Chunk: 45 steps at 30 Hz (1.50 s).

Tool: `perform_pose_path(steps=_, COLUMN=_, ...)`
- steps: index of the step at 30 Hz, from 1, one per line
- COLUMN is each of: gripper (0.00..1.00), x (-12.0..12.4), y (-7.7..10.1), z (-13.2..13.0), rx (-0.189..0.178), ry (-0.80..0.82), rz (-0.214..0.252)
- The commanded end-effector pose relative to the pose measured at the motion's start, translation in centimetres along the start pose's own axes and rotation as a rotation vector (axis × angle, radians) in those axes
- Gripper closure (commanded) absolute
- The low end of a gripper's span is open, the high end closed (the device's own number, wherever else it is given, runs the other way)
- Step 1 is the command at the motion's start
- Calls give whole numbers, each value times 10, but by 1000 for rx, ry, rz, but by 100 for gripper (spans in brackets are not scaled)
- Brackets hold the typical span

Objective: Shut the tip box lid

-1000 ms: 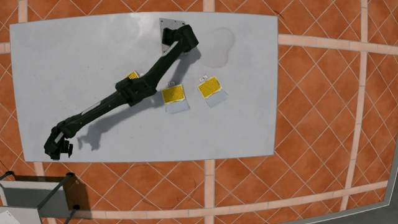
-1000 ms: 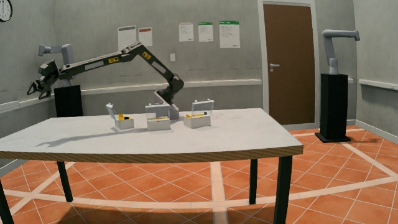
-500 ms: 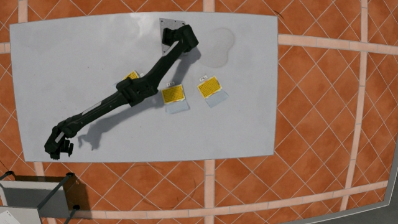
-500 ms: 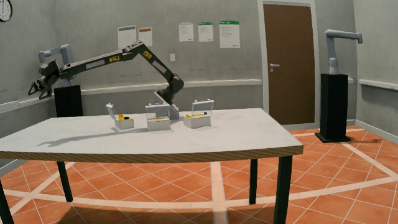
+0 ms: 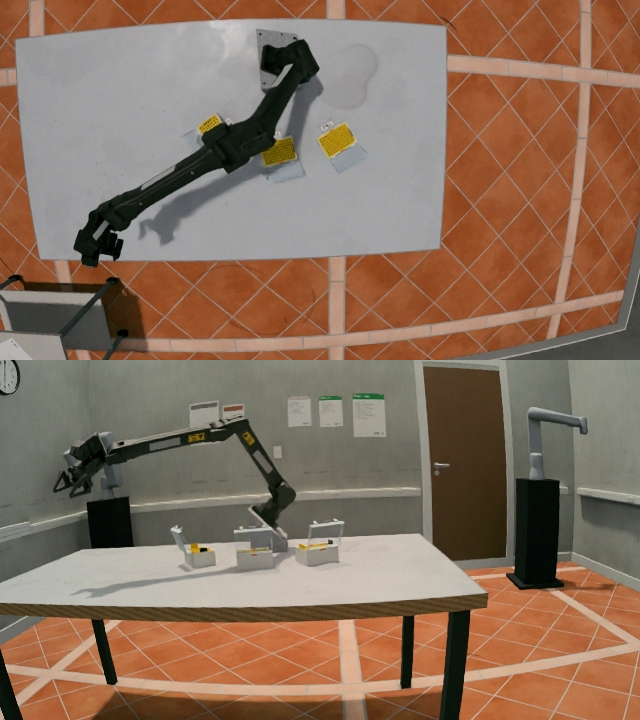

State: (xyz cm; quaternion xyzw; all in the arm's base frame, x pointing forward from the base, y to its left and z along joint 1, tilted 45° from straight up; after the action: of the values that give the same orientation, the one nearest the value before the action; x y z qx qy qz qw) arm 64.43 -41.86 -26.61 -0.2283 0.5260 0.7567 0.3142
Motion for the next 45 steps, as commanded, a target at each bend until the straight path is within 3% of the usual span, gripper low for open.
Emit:
perform_pose_path(steps=1, gripper=0, x=-17, y=10, z=14, rx=-1, ry=-41, rz=13)
perform_pose_path(steps=4, gripper=0, x=-23, y=29, z=11, rx=11, ry=-38, rz=-7)
perform_pose_path(steps=6, gripper=0, x=-25, y=28, z=29, rx=11, ry=-93, rz=51)
perform_pose_path(steps=9, gripper=0, x=-27, y=45, z=30, rx=18, ry=-108, rz=52)
perform_pose_path(steps=11, gripper=0, x=-31, y=49, z=42, rx=29, ry=-154, rz=92)
perform_pose_path(steps=15, gripper=0, x=-32, y=57, z=47, rx=31, ry=-161, rz=97)
perform_pose_path(steps=17, gripper=0, x=-34, y=65, z=53, rx=49, ry=-214, rz=134)
perform_pose_path(steps=23, gripper=0, x=-41, y=90, z=66, rx=56, ry=-207, rz=115)
perform_pose_path(steps=25, gripper=0, x=-37, y=97, z=76, rx=70, ry=-274, rz=176)
perform_pose_path(steps=28, gripper=0, x=-37, y=109, z=85, rx=70, ry=-280, rz=179)
perform_pose_path(steps=30, gripper=0, x=-41, y=117, z=88, rx=75, ry=-264, rz=159)
perform_pose_path(steps=32, gripper=0, x=-41, y=117, z=88, rx=75, ry=-264, rz=159)
perform_pose_path(steps=34, gripper=0, x=-36, y=125, z=97, rx=93, ry=-332, rz=218)
perform_pose_path(steps=39, gripper=0, x=-36, y=144, z=110, rx=95, ry=-328, rz=208)
perform_pose_path(steps=41, gripper=0, x=-32, y=152, z=118, rx=117, ry=-389, rz=260)
perform_pose_path(steps=45, gripper=0, x=-30, y=167, z=129, rx=117, ry=-390, rz=257)
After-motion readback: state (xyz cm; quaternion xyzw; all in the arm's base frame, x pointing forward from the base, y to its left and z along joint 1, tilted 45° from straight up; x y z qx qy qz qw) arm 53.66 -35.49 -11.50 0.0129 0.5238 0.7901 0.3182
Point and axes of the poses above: the point where the finger pads meet when closed, its own y axis back along the fingers, its own z axis across the jaws, x = y × z, the point moved 3 cm from there along y, back along the fingers, and after that the axes turned 12 degrees about y, right-handed, at the moved point
